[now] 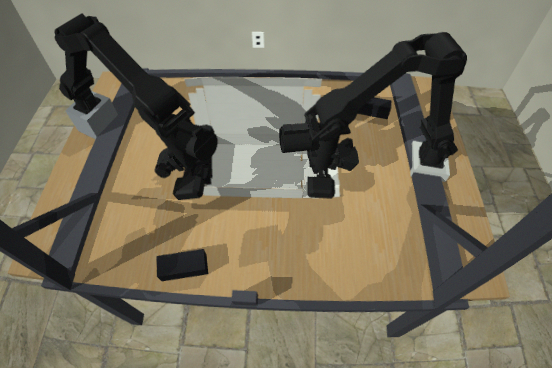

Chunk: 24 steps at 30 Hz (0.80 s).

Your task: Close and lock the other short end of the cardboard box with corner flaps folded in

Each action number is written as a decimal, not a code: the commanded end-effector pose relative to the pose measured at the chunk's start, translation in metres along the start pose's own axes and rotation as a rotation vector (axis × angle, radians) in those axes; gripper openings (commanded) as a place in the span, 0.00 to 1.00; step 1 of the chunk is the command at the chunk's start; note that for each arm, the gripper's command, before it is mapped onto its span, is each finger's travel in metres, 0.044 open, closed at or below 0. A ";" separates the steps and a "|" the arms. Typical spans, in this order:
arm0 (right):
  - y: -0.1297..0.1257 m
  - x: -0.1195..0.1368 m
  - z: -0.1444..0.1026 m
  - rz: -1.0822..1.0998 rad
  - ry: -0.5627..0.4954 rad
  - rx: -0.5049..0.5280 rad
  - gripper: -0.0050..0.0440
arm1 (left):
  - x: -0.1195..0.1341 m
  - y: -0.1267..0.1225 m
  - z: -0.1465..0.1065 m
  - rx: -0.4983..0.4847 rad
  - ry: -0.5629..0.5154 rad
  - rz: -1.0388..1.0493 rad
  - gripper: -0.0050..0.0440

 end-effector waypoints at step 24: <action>-0.001 0.003 -0.015 0.000 0.007 0.002 0.61 | 0.007 0.002 -0.014 -0.017 0.033 0.000 0.23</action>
Point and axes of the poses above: on each arm, the point midway between the two fingers, 35 mm back from their tips, its own z axis out along the fingers, its own y axis across the jaws, x = y × z, the point moved 6 cm from there along -z, back along the fingers
